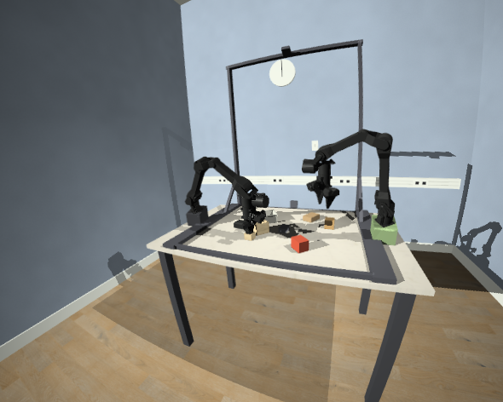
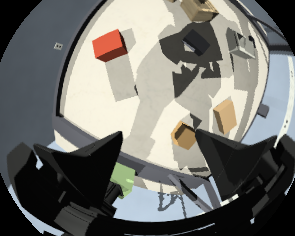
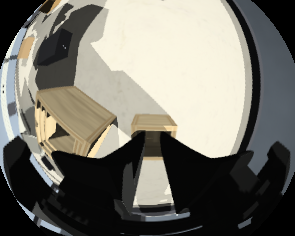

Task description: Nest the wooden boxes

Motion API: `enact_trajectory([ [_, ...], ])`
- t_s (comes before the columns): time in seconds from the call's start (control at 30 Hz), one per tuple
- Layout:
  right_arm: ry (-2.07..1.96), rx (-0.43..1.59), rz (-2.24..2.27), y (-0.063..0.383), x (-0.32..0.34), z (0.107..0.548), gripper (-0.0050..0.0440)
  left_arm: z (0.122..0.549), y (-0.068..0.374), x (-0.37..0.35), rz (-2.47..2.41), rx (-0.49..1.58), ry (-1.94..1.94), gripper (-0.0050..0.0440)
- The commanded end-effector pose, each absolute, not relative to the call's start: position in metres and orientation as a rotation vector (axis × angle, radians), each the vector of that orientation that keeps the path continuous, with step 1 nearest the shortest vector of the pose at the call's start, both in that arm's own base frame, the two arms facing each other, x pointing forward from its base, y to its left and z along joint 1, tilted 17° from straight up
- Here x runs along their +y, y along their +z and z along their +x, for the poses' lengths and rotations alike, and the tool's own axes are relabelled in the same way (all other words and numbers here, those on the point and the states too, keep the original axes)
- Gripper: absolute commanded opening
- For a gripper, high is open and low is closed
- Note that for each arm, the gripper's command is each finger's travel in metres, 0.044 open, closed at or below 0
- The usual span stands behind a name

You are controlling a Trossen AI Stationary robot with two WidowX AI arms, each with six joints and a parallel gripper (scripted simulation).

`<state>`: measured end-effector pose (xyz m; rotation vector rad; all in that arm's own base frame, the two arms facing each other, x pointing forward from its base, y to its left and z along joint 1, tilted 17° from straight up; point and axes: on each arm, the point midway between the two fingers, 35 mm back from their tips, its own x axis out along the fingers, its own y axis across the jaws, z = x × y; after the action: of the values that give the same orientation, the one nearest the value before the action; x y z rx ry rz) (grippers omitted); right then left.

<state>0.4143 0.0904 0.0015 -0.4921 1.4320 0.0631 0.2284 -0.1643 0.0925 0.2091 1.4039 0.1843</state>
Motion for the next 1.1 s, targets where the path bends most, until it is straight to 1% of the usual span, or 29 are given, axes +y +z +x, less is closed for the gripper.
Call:
enact_trajectory([
  [0.0,0.066,1.405,-0.485,0.011,0.092,0.418,0.0153,0.229,0.097,-0.165,0.198,1.391,0.179,0.04],
  [0.3,0.066,1.405,-0.485,0.011,0.092,0.418,0.0153,0.229,0.097,-0.165,0.198,1.391,0.179,0.04],
  [0.43,0.066,1.381,-0.476,0.034,0.099,0.42,0.0153,0.229,0.097,-0.165,0.198,1.391,0.179,0.04],
  [0.5,0.066,1.381,-0.476,0.034,0.099,0.42,0.0153,0.229,0.097,-0.165,0.198,1.391,0.179,0.04],
  [0.7,0.067,1.381,-0.476,0.076,0.109,0.411,0.0153,0.229,0.097,-0.165,0.198,1.391,0.179,0.04],
  [0.83,0.067,1.381,-0.476,0.077,0.109,0.41,0.0153,0.229,0.097,-0.165,0.198,1.391,0.179,0.04],
  [0.93,0.069,1.405,-0.485,0.062,0.113,0.408,0.0153,0.229,0.097,-0.165,0.198,1.391,0.179,0.04],
  [1.07,0.07,1.4,-0.483,0.063,0.122,0.409,0.0153,0.229,0.097,-0.165,0.198,1.391,0.179,0.04],
])
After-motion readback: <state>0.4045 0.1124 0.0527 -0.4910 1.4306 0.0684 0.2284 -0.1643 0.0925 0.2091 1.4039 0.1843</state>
